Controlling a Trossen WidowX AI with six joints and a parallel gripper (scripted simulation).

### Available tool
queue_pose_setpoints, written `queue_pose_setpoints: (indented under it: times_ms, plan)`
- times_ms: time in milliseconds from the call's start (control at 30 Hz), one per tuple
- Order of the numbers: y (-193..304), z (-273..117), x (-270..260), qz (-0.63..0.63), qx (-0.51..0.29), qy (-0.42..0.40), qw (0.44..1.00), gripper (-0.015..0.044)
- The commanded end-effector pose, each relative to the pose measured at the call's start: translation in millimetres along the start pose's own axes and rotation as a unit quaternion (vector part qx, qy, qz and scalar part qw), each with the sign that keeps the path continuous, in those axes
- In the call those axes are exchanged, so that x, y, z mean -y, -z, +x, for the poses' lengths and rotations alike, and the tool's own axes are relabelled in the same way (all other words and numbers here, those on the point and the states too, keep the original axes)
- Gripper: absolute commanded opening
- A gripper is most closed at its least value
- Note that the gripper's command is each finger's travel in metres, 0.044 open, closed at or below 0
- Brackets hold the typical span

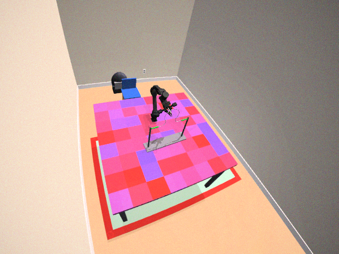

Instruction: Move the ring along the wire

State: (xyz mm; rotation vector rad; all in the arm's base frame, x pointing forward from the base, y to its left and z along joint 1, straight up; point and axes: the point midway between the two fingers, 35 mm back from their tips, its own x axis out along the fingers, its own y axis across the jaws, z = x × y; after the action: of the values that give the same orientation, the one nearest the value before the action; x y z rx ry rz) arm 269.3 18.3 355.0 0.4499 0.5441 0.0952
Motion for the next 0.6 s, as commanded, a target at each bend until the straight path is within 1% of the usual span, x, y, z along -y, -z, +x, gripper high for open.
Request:
queue_pose_setpoints:
  times_ms: [0,567]
  plan:
    - [-0.8,-0.4,2.0,-0.03,0.004,0.018,0.999,-0.015]
    - [-2.2,-0.1,11.5,-0.131,0.018,0.079,0.988,-0.015]
